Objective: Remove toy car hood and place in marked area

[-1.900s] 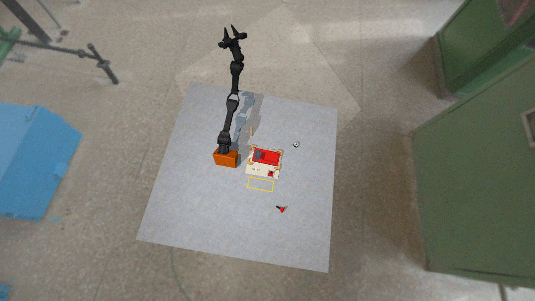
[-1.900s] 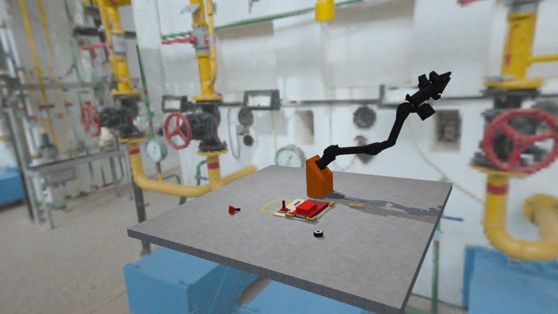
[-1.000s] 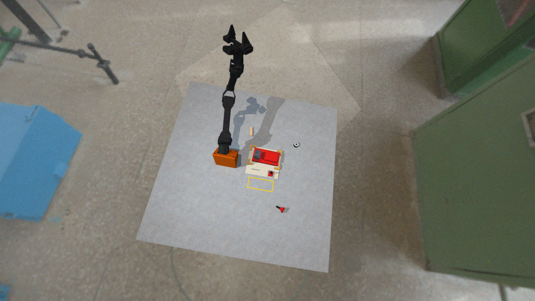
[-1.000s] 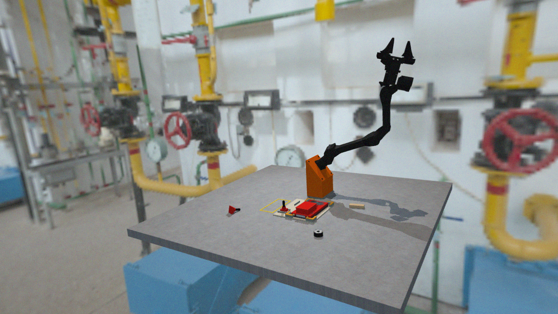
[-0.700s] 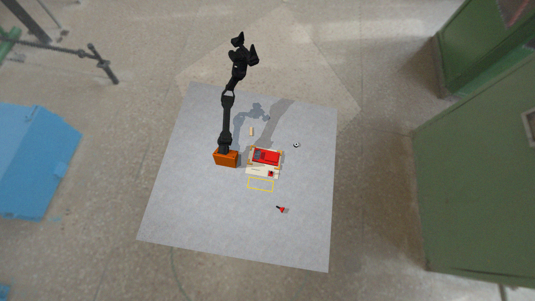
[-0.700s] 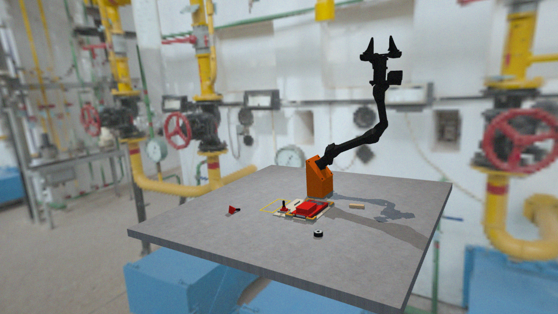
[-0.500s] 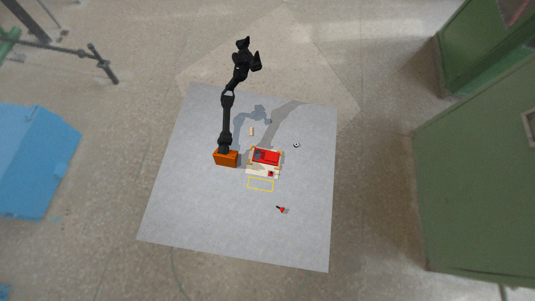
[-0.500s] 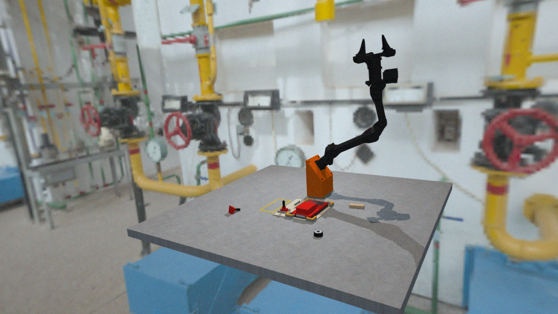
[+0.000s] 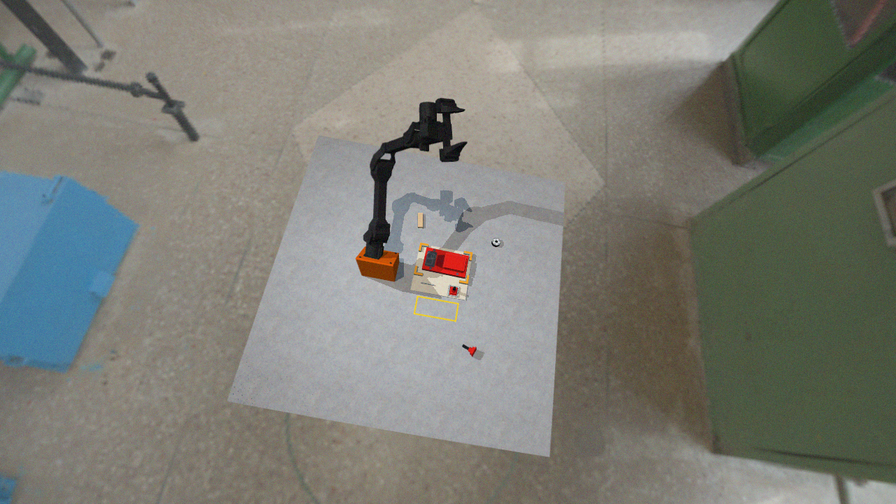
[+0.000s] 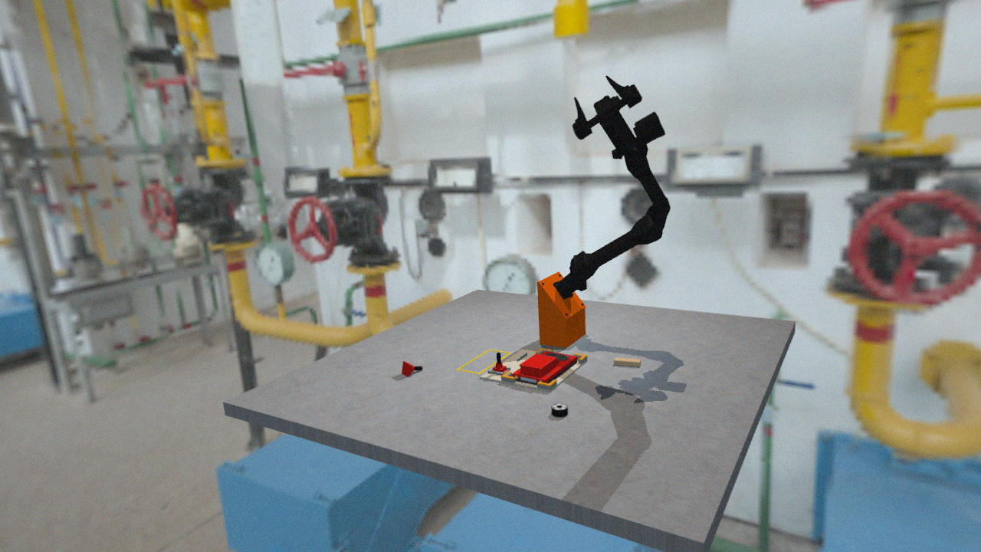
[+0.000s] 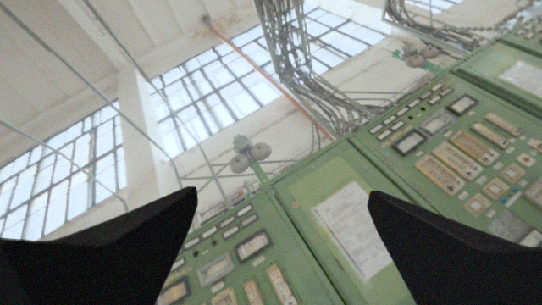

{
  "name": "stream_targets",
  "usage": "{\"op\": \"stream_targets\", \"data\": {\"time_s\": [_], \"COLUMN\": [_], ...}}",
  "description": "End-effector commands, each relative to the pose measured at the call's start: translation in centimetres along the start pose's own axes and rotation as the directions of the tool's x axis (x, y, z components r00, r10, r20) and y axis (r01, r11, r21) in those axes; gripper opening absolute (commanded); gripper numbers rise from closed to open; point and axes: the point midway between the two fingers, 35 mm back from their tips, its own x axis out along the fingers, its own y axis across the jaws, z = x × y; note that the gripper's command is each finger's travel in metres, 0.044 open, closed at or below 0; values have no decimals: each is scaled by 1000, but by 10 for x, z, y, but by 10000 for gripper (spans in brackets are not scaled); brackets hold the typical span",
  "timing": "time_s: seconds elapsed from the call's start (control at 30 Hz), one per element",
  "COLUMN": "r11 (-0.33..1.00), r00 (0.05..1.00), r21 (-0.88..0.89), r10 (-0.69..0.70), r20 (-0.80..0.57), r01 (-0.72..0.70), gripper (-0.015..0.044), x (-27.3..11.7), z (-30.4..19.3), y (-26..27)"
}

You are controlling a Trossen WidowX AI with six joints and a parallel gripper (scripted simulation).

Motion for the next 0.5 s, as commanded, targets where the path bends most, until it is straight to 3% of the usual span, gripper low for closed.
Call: {"op": "stream_targets", "data": {"time_s": [0.0, 0.23, 0.47], "r11": [992, 940, 846], "r00": [991, 925, 781], "r21": [-64, -218, -410], "r10": [-115, -309, -497], "r20": [-69, -223, -379], "r01": [111, 262, 340], "gripper": [440, 440, 440], "x": [9, 10, -8], "z": [-23, -73, -127], "y": [-43, -114, -188]}}
